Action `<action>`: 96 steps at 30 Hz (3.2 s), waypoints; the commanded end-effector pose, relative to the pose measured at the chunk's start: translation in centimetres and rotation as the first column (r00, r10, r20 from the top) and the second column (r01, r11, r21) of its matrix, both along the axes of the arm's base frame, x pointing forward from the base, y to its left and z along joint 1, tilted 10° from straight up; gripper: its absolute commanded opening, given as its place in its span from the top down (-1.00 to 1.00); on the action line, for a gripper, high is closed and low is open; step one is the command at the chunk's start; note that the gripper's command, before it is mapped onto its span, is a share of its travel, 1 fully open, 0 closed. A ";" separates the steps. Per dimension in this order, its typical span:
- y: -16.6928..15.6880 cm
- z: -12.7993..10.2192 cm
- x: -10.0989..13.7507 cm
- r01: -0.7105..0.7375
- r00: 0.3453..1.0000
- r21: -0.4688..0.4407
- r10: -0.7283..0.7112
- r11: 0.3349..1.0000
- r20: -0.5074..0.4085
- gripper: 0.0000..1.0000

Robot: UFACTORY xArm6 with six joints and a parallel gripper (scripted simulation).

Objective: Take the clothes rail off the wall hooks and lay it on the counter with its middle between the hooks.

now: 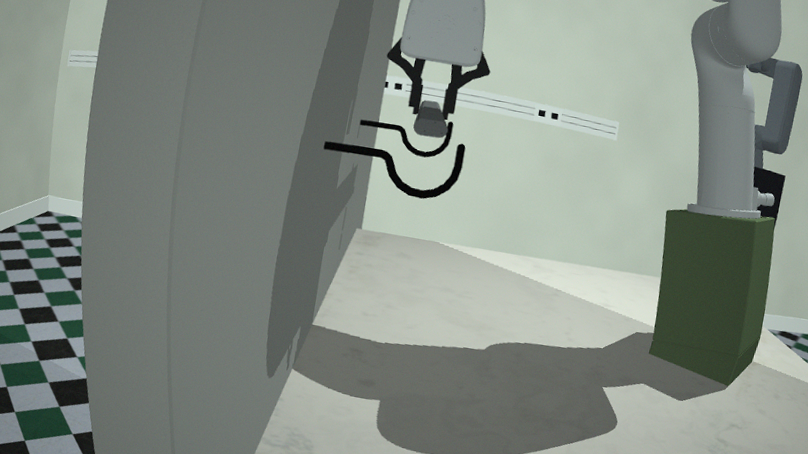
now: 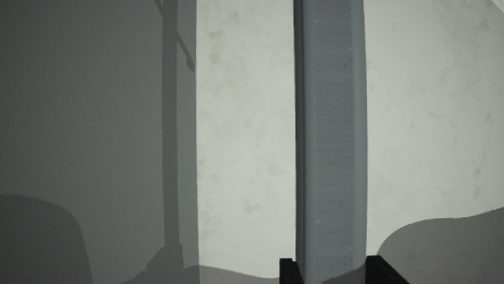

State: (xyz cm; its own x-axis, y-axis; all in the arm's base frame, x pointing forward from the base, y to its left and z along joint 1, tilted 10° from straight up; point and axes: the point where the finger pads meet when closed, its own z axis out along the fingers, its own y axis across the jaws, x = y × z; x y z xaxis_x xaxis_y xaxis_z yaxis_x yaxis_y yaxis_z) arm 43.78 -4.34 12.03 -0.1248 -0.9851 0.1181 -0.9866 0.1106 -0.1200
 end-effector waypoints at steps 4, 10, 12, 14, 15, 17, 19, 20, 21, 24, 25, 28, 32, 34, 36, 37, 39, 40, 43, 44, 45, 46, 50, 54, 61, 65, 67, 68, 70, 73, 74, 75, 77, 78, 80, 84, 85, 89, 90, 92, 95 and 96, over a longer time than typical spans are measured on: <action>0.1 0.7 0.1 0.000 1.000 0.000 0.000 1.000 0.005 1.00; 0.1 0.9 0.1 0.000 1.000 0.000 0.000 1.000 0.005 1.00; 0.1 1.1 0.0 0.000 1.000 0.000 0.000 1.000 0.005 1.00; 0.1 1.2 0.0 0.000 1.000 0.000 0.000 1.000 0.005 1.00; 0.2 1.3 0.0 0.000 1.000 0.000 0.000 1.000 0.005 1.00; 0.2 1.4 0.0 0.000 1.000 0.000 0.000 1.000 0.005 1.00; 0.2 1.5 0.0 0.000 1.000 0.000 0.000 1.000 0.005 1.00; 0.2 1.6 0.0 0.000 1.000 0.000 0.000 1.000 0.005 1.00; 0.2 1.7 0.0 0.000 1.000 0.000 0.000 1.000 0.005 1.00; 0.2 1.9 0.0 0.000 1.000 0.000 0.000 1.000 0.005 1.00; 0.2 1.9 0.0 0.000 1.000 0.000 0.000 1.000 0.005 1.00; 0.2 2.0 -0.1 0.000 1.000 0.000 0.000 1.000 0.005 1.00; 0.3 2.1 -0.1 0.000 1.000 0.000 0.000 1.000 0.005 1.00; 0.3 2.1 -0.1 0.000 1.000 0.000 0.000 1.000 0.005 1.00; 0.3 2.1 -0.1 0.000 1.000 0.000 0.000 1.000 0.005 1.00; 0.3 2.1 -0.1 0.000 1.000 0.000 0.000 1.000 0.005 1.00; 0.3 2.1 -0.1 0.000 1.000 0.000 0.000 1.000 0.005 1.00; 0.3 2.1 -0.1 0.000 1.000 0.000 0.000 1.000 0.005 1.00; 0.4 2.0 -0.7 0.000 1.000 0.000 0.000 1.000 0.005 1.00; 0.4 2.0 -0.7 0.000 1.000 0.000 0.000 1.000 0.005 1.00; 0.4 2.0 -1.1 0.000 1.000 0.000 0.000 1.000 0.005 1.00; 0.4 2.0 -1.4 0.000 1.000 0.000 0.000 1.000 0.005 1.00; 0.6 1.8 -2.7 0.000 1.000 0.000 0.000 1.000 0.005 1.00; 0.8 1.6 -4.0 0.000 1.000 0.000 0.000 1.000 0.004 1.00; 1.0 1.4 -5.6 0.000 1.000 0.000 0.000 1.000 0.004 1.00; 1.2 1.2 -7.0 0.000 1.000 0.000 0.000 1.000 0.004 1.00; 1.2 1.2 -7.6 0.000 1.000 0.000 0.000 1.000 0.004 1.00; 1.3 1.1 -7.9 0.000 1.000 0.000 0.000 1.000 0.004 1.00; 1.4 1.0 -8.6 0.000 1.000 0.000 0.000 1.000 0.004 1.00; 1.5 0.9 -9.6 0.000 1.000 0.000 0.000 1.000 0.004 1.00; 1.5 0.9 -9.9 0.000 1.000 0.000 0.000 1.000 0.004 1.00; 1.6 0.8 -10.2 0.000 1.000 0.000 0.000 1.000 0.004 1.00; 1.6 0.8 -10.6 0.000 1.000 0.000 0.000 1.000 0.004 1.00; 1.6 0.8 -10.6 0.000 1.000 0.000 0.000 1.000 0.004 1.00; 1.7 0.7 -11.2 0.000 1.000 0.000 0.000 1.000 0.004 1.00; 1.9 0.5 -12.5 0.000 1.000 0.000 0.000 1.000 0.004 1.00; 1.9 0.5 -12.9 0.000 1.000 0.000 0.000 1.000 0.004 1.00; 1.9 0.5 -12.9 0.000 1.000 0.000 0.000 1.000 0.004 1.00; 1.9 0.5 -12.9 0.000 1.000 0.000 0.000 1.000 0.004 1.00; 1.9 0.5 -12.9 0.000 1.000 0.000 0.000 1.000 0.004 1.00; 1.9 0.5 -12.9 0.000 1.000 0.000 0.000 1.000 0.004 1.00; 1.9 0.5 -12.9 0.000 1.000 0.000 0.000 1.000 0.004 1.00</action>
